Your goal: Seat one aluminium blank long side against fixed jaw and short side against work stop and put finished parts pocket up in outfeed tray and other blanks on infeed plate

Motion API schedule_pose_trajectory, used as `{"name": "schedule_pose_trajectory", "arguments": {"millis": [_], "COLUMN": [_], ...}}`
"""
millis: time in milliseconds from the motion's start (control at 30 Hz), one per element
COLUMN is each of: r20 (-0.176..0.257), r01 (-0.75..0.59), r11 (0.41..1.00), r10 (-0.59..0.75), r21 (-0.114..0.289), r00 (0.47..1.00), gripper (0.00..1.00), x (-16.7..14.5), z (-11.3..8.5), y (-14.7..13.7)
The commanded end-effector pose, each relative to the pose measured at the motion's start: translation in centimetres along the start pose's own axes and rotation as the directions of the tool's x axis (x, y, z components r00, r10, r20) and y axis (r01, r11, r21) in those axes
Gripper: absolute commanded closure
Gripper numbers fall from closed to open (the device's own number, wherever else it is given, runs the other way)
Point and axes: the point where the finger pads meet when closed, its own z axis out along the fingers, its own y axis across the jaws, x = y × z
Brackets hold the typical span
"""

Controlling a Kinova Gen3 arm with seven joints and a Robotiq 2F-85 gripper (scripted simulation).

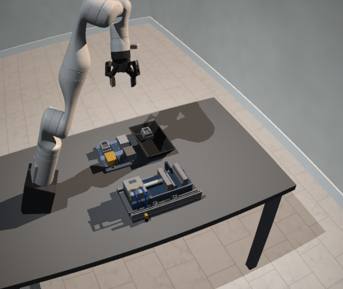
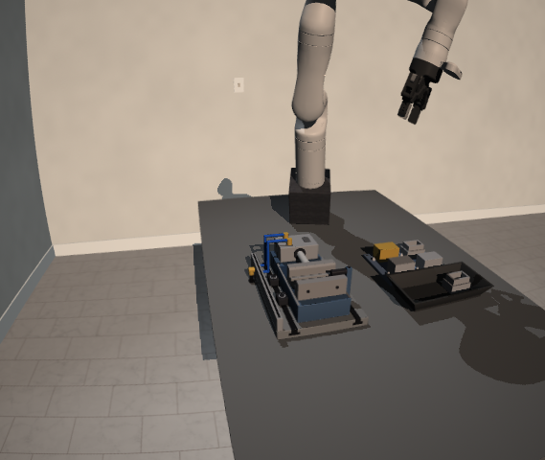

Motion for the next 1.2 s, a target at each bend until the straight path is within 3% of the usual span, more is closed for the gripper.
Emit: {"name": "schedule_pose_trajectory", "arguments": {"millis": [0, 733, 1167], "r20": [-0.001, -0.004, -0.048], "r01": [0.0, -0.006, -0.095], "r11": [1.0, 1.0, 0.995], "r10": [0.0, 0.006, 0.095], "r21": [0.0, -0.001, -0.006], "r00": [1.0, 1.0, 0.994], "gripper": [0.0, 0.0, 0.0], "x": [0.0, 0.1, 1.4], "z": [0.0, 0.1, 2.2], "y": [0.0, -0.1, -1.2]}}
